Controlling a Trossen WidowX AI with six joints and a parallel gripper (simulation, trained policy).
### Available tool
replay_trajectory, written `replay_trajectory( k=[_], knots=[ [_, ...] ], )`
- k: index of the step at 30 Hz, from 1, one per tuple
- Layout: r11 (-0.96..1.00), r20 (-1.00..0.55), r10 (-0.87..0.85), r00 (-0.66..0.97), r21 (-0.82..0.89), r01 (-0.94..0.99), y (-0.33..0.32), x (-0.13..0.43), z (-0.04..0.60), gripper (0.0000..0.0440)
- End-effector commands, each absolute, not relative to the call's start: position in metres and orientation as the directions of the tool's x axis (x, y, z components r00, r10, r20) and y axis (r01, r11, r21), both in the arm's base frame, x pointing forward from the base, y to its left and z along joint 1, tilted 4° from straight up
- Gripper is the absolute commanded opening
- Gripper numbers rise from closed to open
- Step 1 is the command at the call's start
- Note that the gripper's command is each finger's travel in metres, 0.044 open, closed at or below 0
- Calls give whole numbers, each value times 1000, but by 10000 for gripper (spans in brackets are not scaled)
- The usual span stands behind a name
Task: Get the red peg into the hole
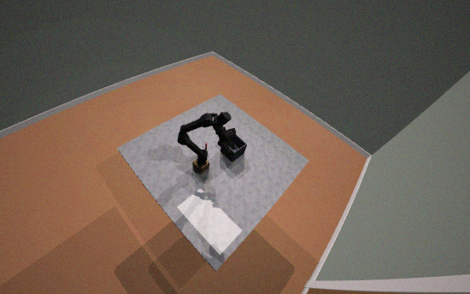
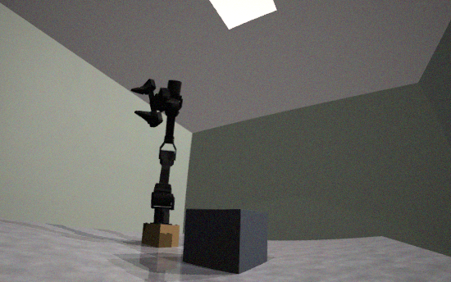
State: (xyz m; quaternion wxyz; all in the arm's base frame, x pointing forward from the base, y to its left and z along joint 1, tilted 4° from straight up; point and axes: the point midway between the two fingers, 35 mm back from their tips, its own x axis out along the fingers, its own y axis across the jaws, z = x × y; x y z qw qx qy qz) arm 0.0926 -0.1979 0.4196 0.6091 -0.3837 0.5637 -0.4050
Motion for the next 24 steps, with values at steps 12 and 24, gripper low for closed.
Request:
replay_trajectory(
  k=[12,24],
  knots=[
    [543,-436,-833,341,-763,351,-160,146,396,438],
    [732,-503,-680,534,-509,453,-119,180,371,437]
  ],
)
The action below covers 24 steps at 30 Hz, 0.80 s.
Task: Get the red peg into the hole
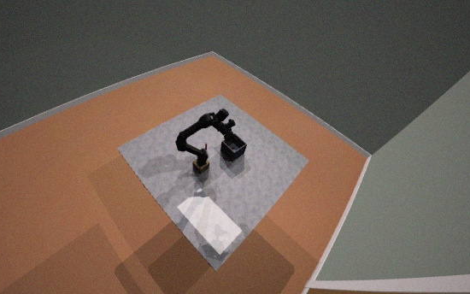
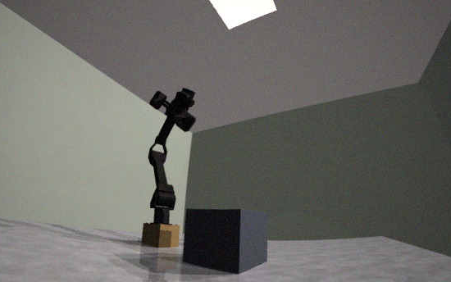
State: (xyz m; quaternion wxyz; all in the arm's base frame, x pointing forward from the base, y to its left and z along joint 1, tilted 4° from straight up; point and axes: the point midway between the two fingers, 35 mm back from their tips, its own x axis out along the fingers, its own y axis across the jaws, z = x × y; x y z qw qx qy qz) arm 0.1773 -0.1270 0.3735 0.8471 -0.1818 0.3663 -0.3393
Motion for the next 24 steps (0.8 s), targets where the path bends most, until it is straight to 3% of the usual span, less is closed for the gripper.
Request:
replay_trajectory(
  k=[1,24],
  knots=[
    [746,-509,-665,547,-486,456,-116,182,369,437],
    [899,-683,-281,674,59,435,-26,205,308,436]
  ],
)
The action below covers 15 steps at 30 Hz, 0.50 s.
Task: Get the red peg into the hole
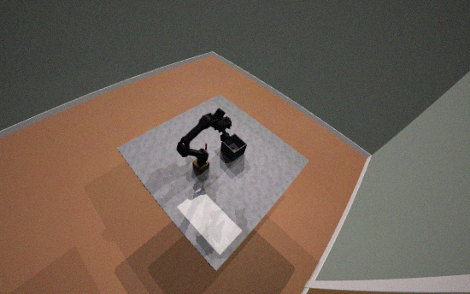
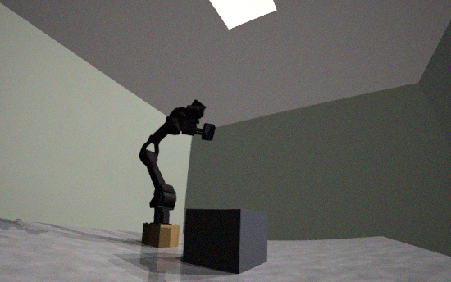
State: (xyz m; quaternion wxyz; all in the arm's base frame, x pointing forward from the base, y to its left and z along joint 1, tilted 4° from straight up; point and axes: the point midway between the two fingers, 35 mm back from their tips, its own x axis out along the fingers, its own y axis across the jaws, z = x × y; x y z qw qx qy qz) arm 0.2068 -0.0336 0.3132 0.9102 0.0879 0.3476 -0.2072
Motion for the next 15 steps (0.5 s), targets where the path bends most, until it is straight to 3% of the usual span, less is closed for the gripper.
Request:
replay_trajectory(
  k=[1,15],
  knots=[
    [897,-692,-264,672,80,435,-22,205,305,436],
    [812,-811,-49,582,307,496,30,194,262,435]
  ],
)
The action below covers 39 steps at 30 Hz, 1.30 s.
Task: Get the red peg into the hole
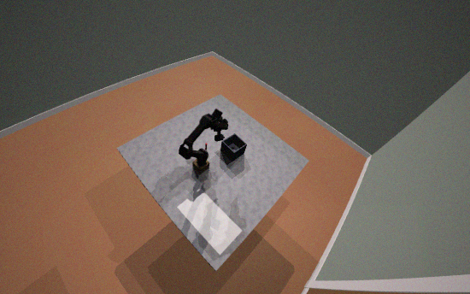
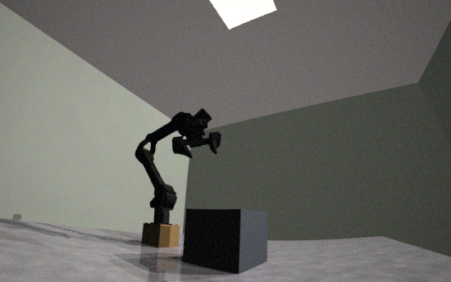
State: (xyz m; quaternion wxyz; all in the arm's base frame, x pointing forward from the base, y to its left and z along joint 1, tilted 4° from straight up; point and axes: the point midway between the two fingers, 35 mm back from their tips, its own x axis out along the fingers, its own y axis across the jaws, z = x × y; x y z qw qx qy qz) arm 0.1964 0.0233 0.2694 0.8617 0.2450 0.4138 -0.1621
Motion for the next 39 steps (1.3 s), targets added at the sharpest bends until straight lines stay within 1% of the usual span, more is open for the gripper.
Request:
replay_trajectory(
  k=[1,9,17,29,39],
  knots=[
    [803,-819,-36,572,317,505,34,193,259,435],
    [711,-879,54,474,367,600,61,180,235,435],
    [599,-926,114,359,353,719,86,167,212,440],
    [436,-973,136,185,227,871,115,147,179,440],
    [366,-994,96,58,89,926,129,134,149,440]
  ],
)
